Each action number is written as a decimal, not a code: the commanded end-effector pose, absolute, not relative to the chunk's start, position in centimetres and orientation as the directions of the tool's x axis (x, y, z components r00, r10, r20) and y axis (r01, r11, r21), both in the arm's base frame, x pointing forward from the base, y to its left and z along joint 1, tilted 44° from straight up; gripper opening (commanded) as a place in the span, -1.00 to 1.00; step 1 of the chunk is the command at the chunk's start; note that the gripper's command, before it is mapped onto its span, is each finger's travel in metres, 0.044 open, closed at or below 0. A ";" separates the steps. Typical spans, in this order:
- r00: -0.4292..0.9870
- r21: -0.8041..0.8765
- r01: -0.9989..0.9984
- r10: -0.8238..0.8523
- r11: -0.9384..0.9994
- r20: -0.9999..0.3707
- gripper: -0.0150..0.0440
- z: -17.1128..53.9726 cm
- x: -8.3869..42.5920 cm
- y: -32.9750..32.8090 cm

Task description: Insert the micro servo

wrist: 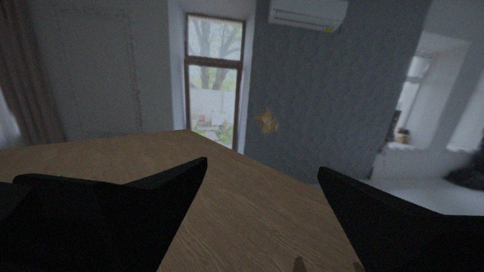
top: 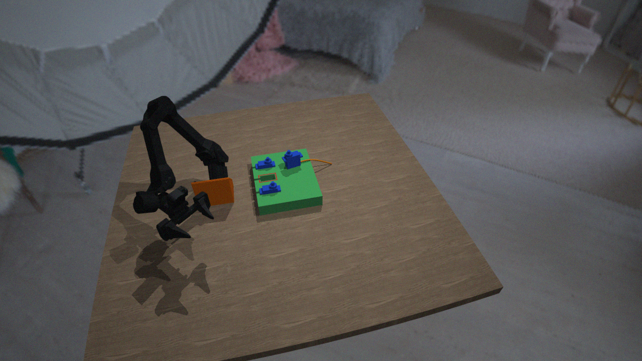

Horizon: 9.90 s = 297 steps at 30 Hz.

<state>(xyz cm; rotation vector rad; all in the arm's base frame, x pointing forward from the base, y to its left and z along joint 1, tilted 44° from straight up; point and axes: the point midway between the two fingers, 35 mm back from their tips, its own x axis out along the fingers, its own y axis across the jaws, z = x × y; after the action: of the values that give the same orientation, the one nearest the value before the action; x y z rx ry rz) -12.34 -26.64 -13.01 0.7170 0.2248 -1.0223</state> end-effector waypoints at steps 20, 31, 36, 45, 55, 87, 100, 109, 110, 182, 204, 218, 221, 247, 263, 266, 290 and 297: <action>0.687 0.692 0.695 -0.462 0.194 -0.561 1.00 -10.8 -4.7 -30.8; 0.714 0.713 0.678 -0.390 0.177 -0.582 1.00 -9.9 -2.1 -31.6; 0.717 0.715 0.678 -0.370 0.171 -0.591 1.00 -9.8 -1.5 -31.6; 0.747 0.769 0.638 -0.280 0.047 -0.603 1.00 -8.7 1.6 -32.0; 0.772 0.776 0.603 -0.108 -0.183 -0.626 1.00 -6.7 7.4 -32.0; 0.606 0.074 0.605 0.398 -0.793 -0.689 1.00 2.1 24.0 -24.0; 0.447 -0.330 0.478 0.549 -0.814 -0.706 1.00 6.3 28.4 -17.5; 0.313 -0.549 0.299 0.624 -0.780 -0.716 1.00 9.2 30.0 -12.5; 0.297 -0.567 0.277 0.630 -0.776 -0.718 1.00 9.6 30.1 -11.9; 0.176 -0.667 0.079 0.669 -0.741 -0.723 -0.49 10.9 29.7 -6.3; 0.175 -0.666 0.078 0.667 -0.742 -0.724 -0.49 7.9 27.1 -8.8; 0.175 -0.608 0.293 0.667 -0.738 -0.724 -0.49 6.9 26.9 -9.9; 0.175 -0.571 0.390 0.667 -0.722 -0.724 -0.49 6.9 26.9 -9.9; 0.175 -0.048 0.952 0.667 -0.302 -0.724 -0.49 6.9 26.9 -9.9; 0.175 0.323 0.941 0.667 0.103 -0.724 -0.49 6.9 26.9 -9.9; 0.175 0.385 0.905 0.667 0.180 -0.724 -0.49 6.9 26.9 -9.9; 0.175 0.683 0.319 0.667 0.657 -0.724 -0.49 6.9 26.9 -9.9; 0.175 0.689 0.139 0.667 0.711 -0.724 -0.49 6.9 26.9 -9.9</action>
<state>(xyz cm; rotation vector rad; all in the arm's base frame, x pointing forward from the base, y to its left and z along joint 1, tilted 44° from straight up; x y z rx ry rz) 26.78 -9.64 6.85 0.7863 1.3918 0.3929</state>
